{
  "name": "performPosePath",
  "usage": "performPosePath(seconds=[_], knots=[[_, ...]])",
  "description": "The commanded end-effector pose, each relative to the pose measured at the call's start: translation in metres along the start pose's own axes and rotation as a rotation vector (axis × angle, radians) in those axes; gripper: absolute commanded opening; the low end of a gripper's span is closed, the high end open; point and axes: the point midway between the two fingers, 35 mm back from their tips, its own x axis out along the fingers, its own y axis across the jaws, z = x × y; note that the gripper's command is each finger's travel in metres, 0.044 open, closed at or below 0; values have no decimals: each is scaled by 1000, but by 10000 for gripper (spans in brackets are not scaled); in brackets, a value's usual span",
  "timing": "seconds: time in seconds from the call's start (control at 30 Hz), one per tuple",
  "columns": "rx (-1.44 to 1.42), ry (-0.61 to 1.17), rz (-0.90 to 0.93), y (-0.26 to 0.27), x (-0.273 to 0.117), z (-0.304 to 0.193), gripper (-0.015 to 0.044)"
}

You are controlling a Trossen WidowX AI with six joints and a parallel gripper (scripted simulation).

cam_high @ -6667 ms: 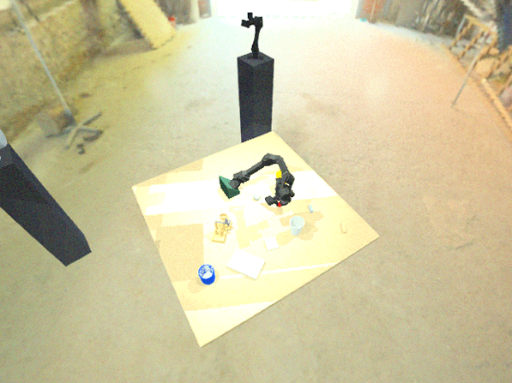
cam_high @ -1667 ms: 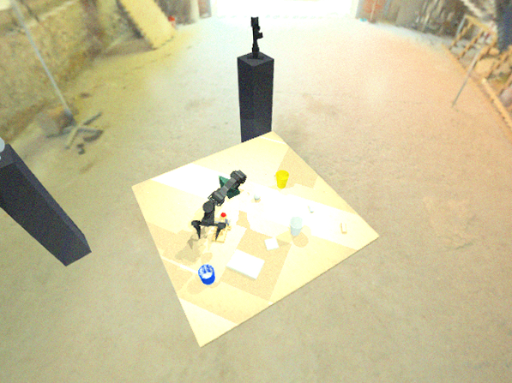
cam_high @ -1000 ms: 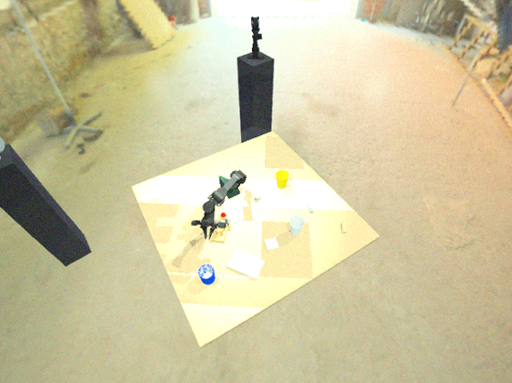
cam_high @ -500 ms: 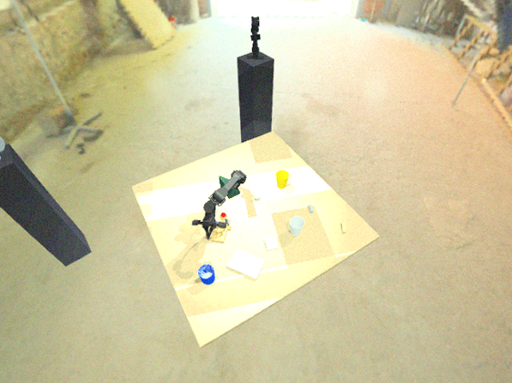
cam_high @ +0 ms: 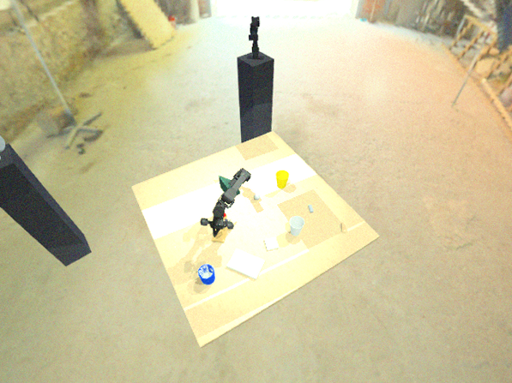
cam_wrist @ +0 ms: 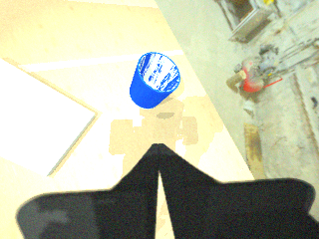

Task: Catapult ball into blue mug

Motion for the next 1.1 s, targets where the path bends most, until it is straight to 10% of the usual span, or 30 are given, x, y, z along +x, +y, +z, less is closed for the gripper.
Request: performPosePath(seconds=[0.0,1.07], knots=[[-96,73,-21,11,0,-16,0],[-906,652,32,87,-45,-141,0]])
